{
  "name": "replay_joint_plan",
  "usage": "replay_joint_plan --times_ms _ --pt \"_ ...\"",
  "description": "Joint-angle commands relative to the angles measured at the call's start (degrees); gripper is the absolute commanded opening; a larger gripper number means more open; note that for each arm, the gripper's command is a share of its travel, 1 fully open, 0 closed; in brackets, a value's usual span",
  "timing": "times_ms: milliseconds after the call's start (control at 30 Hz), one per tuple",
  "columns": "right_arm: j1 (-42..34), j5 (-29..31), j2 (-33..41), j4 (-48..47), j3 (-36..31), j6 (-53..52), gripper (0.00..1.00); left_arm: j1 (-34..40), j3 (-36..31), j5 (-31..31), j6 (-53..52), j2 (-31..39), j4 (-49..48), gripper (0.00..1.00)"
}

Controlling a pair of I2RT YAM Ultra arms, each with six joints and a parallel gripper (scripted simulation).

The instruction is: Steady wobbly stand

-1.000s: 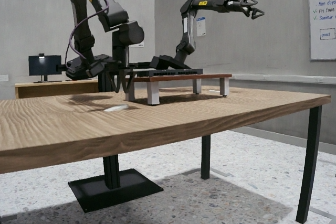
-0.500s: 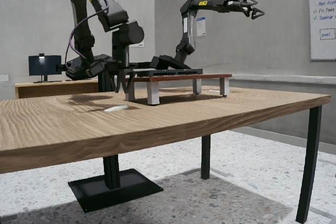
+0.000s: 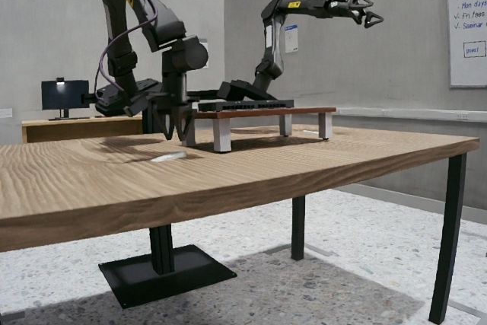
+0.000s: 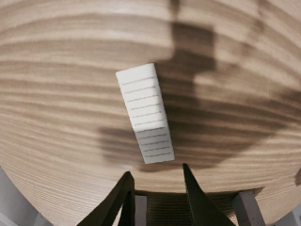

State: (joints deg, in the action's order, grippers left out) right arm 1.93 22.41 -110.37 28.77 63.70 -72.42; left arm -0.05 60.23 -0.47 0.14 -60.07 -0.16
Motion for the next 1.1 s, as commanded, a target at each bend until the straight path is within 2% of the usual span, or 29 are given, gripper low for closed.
replay_joint_plan --times_ms 0,367,433,733,833,867,1067 --pt "-0.4 -0.7 -0.8 -2.4 -0.8 1.0 0.43 0.8 0.1 -0.1 -0.4 1.3 0.8 1.0" --pt "0.9 0.3 -2.0 -4.1 -1.9 1.6 0.43 0.8 0.1 -0.1 -0.4 1.3 0.8 1.0" --pt "1.5 0.0 -3.5 -6.3 1.2 2.1 0.43 0.8 0.1 -0.1 -0.4 1.3 0.8 1.0" --pt "1.8 -0.7 -6.0 -9.0 0.8 3.0 0.43 0.8 0.1 -0.1 -0.4 1.3 0.8 1.0" --pt "1.0 -0.3 -3.8 -8.2 1.1 2.8 0.43 0.8 0.1 -0.1 -0.4 1.3 0.8 1.0" --pt "1.0 -0.1 -3.7 -8.2 1.0 2.7 0.0 0.8 0.1 -0.1 -0.4 1.3 0.8 1.0" --pt "0.9 -0.1 -4.1 -7.3 1.1 2.8 0.0 0.8 0.1 -0.1 -0.4 1.3 0.8 1.0"
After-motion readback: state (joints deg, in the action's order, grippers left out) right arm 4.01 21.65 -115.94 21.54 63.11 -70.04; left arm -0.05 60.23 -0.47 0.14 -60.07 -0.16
